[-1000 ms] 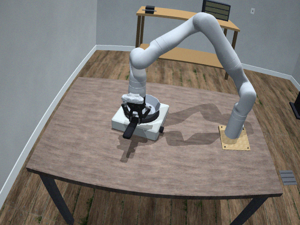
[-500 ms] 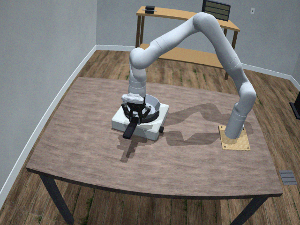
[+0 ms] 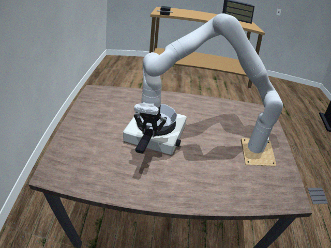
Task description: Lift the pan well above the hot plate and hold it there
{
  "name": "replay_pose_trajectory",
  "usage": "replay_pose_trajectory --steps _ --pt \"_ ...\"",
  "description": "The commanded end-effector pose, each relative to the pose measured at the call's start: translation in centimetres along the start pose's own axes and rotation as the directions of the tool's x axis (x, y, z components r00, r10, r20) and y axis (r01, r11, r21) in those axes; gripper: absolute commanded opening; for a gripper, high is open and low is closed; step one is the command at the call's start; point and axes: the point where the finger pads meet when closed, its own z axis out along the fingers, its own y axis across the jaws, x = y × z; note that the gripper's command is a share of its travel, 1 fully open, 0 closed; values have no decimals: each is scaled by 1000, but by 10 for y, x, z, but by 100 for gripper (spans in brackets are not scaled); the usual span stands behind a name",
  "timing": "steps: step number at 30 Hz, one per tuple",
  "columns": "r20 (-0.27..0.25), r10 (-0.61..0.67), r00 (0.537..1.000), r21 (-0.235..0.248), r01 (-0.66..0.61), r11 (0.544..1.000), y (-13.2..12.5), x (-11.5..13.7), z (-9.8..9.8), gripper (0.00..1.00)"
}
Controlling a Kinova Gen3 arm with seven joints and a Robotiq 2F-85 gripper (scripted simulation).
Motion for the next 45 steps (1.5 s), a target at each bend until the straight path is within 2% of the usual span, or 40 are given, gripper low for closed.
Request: replay_pose_trajectory --steps 1,22,45 --pt "0 0 1000 -2 0 1000 0 0 -1 0" --pt "0 0 1000 -2 0 1000 0 0 -6 0" --pt "-1 0 1000 -2 0 1000 0 0 -23 0"
